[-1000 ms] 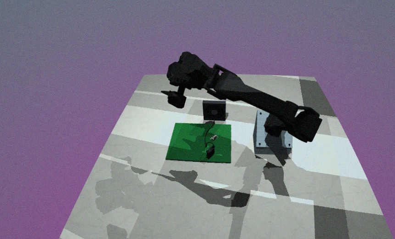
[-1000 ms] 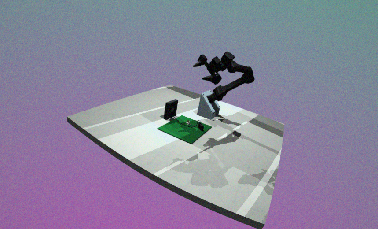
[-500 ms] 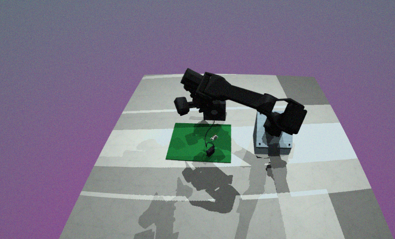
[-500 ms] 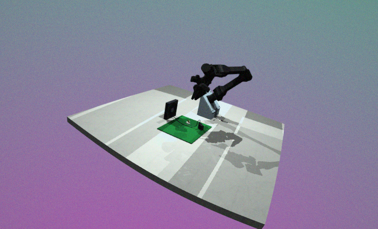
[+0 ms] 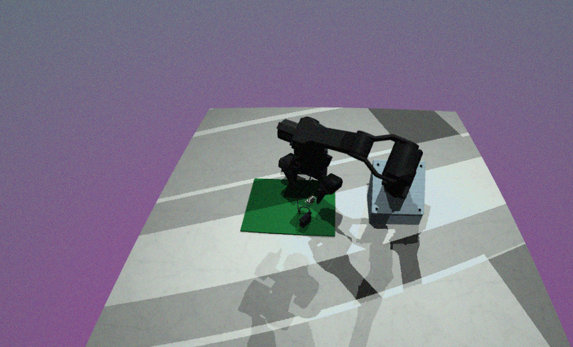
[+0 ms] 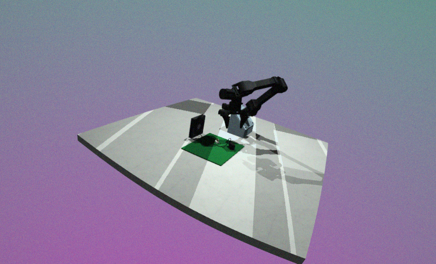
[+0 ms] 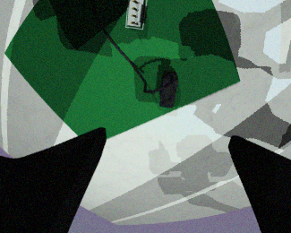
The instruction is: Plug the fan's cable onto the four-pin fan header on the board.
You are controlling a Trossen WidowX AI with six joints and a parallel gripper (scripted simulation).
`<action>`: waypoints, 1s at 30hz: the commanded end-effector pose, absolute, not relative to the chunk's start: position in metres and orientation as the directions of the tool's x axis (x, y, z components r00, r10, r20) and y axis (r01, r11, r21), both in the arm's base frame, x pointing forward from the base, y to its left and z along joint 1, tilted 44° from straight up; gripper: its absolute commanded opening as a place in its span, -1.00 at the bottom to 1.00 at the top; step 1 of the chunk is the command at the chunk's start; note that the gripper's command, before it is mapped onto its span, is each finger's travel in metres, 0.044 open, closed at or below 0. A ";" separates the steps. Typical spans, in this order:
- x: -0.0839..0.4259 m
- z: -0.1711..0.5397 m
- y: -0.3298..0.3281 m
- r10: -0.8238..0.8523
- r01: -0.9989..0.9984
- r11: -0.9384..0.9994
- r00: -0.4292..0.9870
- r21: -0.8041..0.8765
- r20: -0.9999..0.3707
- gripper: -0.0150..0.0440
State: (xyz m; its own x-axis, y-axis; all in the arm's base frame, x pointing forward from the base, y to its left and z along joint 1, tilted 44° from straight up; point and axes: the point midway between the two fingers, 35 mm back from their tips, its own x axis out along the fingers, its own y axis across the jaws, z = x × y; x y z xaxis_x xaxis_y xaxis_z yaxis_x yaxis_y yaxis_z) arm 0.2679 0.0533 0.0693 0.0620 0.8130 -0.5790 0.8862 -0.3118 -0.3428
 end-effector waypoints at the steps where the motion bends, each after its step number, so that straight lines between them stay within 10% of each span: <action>1: 0.266 0.070 0.056 0.826 0.860 -0.324 0.054 -0.394 -0.561 1.00; 30: 0.261 0.011 0.112 0.827 0.860 -0.323 0.054 -0.394 -0.560 1.00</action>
